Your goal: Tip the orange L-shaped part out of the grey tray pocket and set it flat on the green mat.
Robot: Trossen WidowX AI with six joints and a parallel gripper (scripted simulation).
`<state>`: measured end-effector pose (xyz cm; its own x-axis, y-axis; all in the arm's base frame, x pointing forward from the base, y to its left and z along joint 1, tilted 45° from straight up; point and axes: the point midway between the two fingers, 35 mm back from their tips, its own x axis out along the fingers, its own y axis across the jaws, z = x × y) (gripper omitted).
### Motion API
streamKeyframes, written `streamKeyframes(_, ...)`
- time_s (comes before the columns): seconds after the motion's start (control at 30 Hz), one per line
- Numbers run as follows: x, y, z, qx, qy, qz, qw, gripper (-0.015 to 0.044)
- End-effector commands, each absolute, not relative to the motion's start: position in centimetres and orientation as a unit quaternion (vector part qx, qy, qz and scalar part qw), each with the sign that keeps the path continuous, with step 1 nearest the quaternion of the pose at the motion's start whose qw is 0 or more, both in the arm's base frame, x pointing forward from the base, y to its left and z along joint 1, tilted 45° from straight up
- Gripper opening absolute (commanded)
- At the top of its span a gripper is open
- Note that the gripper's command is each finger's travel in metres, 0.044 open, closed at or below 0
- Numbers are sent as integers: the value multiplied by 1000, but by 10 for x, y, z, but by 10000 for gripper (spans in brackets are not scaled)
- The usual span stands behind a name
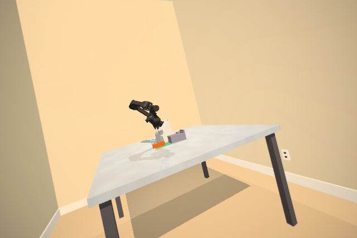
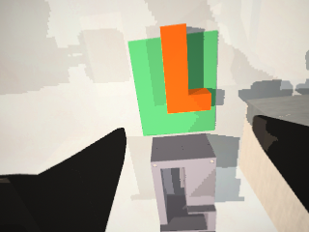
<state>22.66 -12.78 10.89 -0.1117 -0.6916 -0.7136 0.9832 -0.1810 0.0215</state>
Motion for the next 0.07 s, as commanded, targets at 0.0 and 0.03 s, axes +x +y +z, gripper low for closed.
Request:
streamKeyframes(0.0,227,-128,109,303,241,-705,594,400)
streamKeyframes(0.03,227,-128,109,303,241,-705,594,400)
